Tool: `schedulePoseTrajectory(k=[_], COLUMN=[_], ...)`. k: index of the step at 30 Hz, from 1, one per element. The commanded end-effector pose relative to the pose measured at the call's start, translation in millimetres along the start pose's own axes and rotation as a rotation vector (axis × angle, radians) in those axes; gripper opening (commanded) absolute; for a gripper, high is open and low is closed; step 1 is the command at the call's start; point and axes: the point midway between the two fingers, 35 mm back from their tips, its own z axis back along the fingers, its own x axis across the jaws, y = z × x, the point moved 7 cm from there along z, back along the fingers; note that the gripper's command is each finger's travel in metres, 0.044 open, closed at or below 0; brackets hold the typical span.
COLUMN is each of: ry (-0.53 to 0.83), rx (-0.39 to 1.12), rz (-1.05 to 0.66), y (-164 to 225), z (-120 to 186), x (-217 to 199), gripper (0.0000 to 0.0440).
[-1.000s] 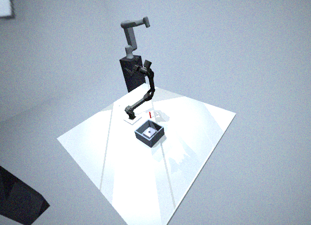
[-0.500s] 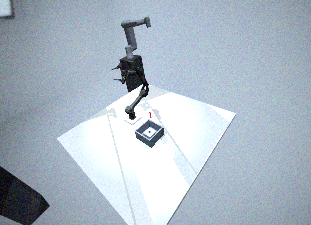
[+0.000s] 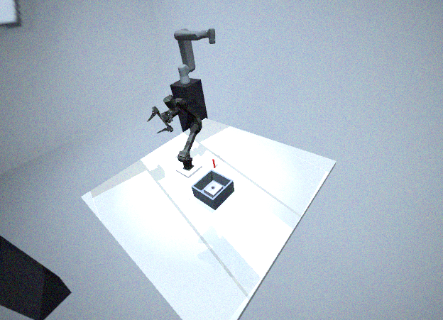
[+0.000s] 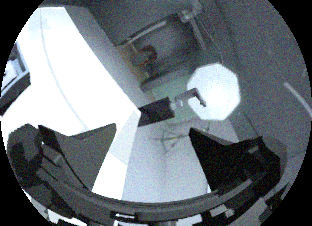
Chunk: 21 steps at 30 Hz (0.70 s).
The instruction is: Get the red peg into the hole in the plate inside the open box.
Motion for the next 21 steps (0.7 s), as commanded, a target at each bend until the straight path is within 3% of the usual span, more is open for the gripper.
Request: schedulePoseTrajectory(k=[1,11,21], ry=[-0.119,-0.430,-0.660], rx=[0.007,0.050,0.109], rz=[0.003,0.007,0.021], y=[-10.0,-41.3,-74.1], z=[-22.4,-62.2,-66.0], x=[15.8,73.1,139.0], gripper=[0.0440,0.0440,0.0440])
